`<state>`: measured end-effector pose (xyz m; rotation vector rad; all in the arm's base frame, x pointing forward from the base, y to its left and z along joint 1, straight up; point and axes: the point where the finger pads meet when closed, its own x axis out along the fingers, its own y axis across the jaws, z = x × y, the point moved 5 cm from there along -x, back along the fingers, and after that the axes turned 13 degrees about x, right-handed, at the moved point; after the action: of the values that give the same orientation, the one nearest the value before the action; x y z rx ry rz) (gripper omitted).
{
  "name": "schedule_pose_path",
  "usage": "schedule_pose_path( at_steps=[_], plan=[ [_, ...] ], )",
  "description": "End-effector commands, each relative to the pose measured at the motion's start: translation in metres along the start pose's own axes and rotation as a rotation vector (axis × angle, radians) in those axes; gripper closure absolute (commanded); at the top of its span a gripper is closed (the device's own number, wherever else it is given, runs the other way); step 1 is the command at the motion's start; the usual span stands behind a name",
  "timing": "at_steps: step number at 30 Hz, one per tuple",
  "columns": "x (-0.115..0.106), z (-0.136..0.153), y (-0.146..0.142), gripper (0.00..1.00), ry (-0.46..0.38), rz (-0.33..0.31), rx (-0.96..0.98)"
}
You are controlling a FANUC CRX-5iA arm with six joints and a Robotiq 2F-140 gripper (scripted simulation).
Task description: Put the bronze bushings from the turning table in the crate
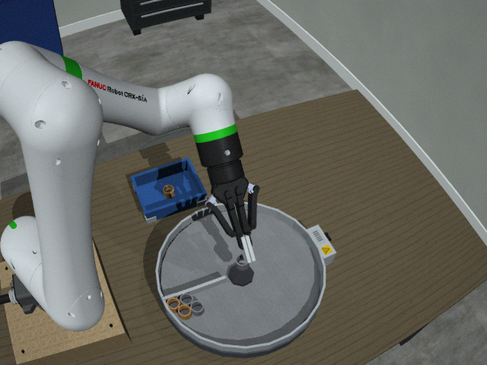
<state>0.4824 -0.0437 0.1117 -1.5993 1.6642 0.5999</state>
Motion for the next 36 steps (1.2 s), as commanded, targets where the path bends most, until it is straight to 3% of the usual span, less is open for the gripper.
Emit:
schedule_pose_path(
  at_steps=[1, 8, 14, 36],
  plan=[
    [0.000, 0.000, 0.000, 1.00, 0.000, 0.000, 0.000],
    [0.001, 0.001, 0.000, 1.00, 0.000, 0.000, 0.000],
    [0.018, 0.015, 0.003, 1.00, 0.000, 0.000, 0.000],
    [0.018, 0.015, 0.003, 1.00, 0.000, 0.000, 0.000]
  ],
)
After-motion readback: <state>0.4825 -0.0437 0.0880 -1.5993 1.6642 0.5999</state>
